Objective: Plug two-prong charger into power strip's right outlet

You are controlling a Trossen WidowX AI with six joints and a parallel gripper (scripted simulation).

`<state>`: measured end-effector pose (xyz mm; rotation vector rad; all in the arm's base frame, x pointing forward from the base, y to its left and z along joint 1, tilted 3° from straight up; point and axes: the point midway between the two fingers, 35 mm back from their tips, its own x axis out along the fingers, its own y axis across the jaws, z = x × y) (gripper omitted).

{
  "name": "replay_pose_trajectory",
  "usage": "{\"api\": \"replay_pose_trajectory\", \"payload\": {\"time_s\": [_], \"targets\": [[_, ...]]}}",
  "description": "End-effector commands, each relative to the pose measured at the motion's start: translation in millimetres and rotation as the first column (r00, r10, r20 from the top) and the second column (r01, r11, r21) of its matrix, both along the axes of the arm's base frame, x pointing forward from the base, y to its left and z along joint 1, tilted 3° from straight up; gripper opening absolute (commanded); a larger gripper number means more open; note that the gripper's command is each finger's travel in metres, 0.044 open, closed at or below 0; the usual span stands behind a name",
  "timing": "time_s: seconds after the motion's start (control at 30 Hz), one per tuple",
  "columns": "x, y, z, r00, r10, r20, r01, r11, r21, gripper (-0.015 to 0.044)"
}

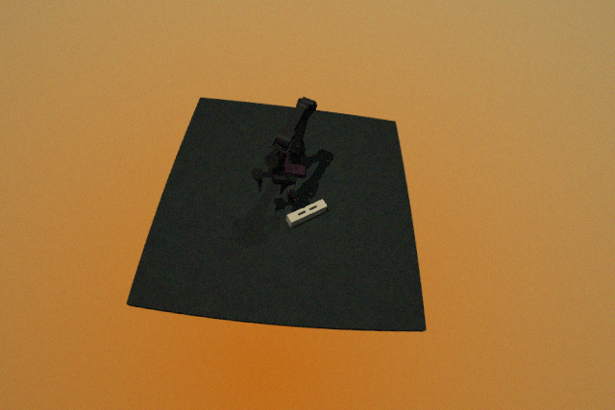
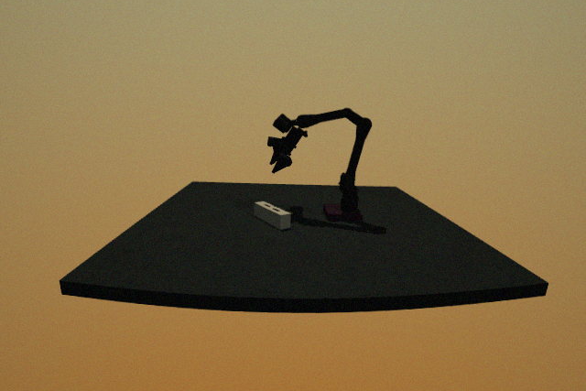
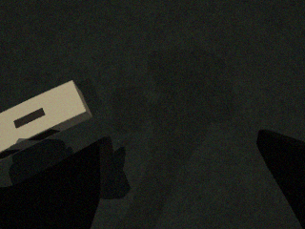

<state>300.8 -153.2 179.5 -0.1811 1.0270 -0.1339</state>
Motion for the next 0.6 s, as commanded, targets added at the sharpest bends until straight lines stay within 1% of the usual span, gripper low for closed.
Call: {"api": "replay_pose_trajectory", "payload": {"time_s": [0.0,0.27,0.57], "targets": [[-5,17,-20,0.994,0.068,-0.09,-0.066,0.998,0.018,0.044],[-18,53,-54,0.942,0.217,-0.258,-0.205,0.976,0.071,0.044],[-42,89,-84,0.828,0.372,-0.42,-0.343,0.928,0.146,0.044]]}}
